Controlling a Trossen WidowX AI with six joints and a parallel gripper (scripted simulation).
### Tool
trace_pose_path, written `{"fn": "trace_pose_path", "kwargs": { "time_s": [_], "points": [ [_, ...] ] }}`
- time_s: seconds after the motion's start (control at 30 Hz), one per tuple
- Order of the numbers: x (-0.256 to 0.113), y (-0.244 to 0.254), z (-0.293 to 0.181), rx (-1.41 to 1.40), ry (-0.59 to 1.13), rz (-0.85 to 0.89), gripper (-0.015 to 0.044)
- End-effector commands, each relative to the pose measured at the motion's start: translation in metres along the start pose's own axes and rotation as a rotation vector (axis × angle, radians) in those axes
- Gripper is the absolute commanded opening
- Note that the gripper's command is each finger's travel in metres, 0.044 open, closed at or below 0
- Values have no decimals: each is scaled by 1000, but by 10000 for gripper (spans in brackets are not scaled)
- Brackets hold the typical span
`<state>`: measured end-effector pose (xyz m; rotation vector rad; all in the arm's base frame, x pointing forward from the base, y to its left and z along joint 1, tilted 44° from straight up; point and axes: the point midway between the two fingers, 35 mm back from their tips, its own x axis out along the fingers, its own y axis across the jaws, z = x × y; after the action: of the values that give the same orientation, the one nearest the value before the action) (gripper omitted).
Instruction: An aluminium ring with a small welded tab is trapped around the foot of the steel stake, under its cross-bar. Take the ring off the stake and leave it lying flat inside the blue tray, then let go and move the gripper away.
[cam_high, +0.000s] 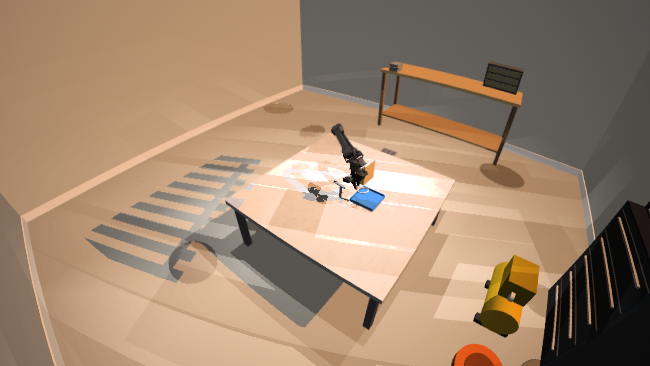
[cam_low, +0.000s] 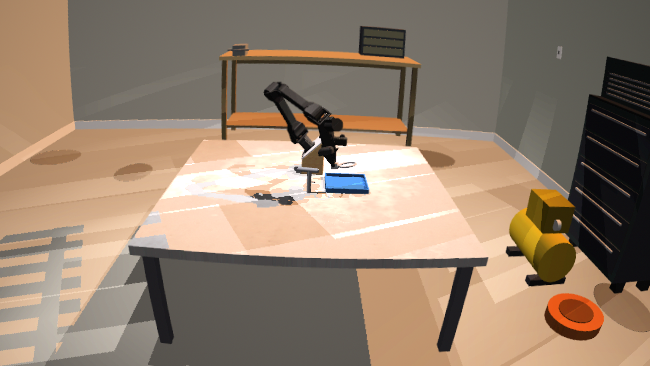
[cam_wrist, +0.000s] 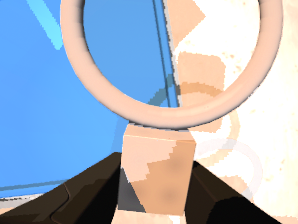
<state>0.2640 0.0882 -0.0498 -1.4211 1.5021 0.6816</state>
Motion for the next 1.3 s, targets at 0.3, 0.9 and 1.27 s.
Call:
{"fn": "trace_pose_path", "kwargs": {
  "time_s": [0.3, 0.9, 1.27],
  "points": [
    [41, 77, -4, -42, 204, 72, 0],
    [61, 77, -10, -35, 204, 74, 289],
    [-23, 71, 19, -38, 202, 77, 440]
  ]
}}
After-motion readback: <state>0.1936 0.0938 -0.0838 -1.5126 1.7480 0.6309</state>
